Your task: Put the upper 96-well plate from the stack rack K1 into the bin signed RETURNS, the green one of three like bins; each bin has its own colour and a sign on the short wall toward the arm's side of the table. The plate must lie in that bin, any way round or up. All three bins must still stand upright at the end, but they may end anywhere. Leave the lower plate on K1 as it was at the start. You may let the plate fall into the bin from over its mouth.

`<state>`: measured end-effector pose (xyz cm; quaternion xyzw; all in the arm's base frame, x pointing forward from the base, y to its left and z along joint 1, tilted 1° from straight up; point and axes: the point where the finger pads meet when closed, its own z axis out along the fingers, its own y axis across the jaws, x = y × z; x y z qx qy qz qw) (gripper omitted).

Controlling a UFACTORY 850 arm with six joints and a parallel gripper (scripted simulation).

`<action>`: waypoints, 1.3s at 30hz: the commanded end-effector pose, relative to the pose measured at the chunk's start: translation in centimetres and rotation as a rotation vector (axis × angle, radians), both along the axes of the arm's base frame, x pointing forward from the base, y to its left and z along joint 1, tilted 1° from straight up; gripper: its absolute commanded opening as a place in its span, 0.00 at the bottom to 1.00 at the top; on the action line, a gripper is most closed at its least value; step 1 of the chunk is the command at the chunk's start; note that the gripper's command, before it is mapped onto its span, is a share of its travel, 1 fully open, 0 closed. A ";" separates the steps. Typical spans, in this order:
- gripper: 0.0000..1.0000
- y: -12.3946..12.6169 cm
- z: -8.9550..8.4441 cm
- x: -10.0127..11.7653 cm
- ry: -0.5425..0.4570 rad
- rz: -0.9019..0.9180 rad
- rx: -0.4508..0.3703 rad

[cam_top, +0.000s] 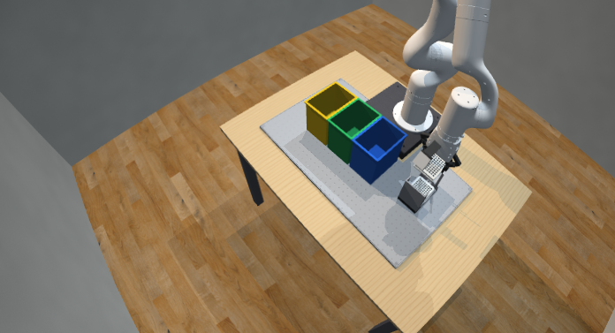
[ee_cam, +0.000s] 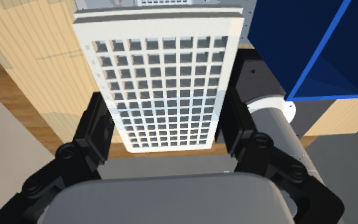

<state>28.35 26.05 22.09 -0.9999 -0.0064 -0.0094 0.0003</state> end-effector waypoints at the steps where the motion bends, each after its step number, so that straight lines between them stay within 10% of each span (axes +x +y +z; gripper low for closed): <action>1: 0.00 0.0 0.5 0.0 -0.001 0.000 0.001; 14: 0.00 0.0 0.5 0.0 -0.001 0.000 0.001; 39: 0.00 -7.6 0.1 0.6 -0.001 0.004 0.001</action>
